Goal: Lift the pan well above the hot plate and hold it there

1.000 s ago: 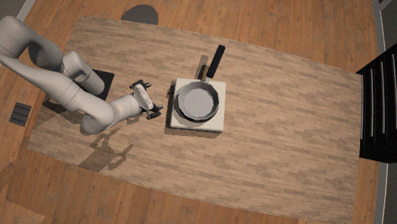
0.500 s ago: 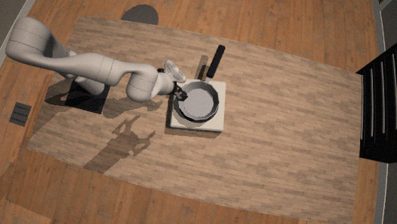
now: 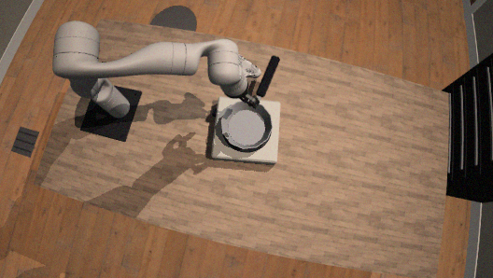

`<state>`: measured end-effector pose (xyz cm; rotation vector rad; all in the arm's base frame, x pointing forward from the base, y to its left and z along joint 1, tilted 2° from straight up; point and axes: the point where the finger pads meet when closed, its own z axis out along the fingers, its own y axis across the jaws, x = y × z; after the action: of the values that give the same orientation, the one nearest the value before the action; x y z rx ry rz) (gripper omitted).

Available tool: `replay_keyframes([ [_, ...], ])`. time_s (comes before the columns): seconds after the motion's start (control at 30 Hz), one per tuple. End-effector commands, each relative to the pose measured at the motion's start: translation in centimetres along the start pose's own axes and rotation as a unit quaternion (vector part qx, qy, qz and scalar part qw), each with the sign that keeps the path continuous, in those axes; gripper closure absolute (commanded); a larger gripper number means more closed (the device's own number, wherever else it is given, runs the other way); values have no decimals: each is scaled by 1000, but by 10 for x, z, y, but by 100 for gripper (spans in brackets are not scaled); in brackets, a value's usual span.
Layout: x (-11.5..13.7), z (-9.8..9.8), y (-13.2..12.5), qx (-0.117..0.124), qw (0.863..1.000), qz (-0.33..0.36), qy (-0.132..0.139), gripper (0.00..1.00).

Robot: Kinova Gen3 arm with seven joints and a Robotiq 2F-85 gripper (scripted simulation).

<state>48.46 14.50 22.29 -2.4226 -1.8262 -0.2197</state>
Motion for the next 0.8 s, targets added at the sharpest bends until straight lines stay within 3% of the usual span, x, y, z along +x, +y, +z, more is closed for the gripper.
replay_keyframes([
  [0.0, 29, 14, -4, 12, 999, -30, -10, 0],
  [0.4, 74, 32, 13, 5, 993, -95, -74, 0],
  [0.77, 90, 39, 19, 4, 988, -118, -97, 0],
])
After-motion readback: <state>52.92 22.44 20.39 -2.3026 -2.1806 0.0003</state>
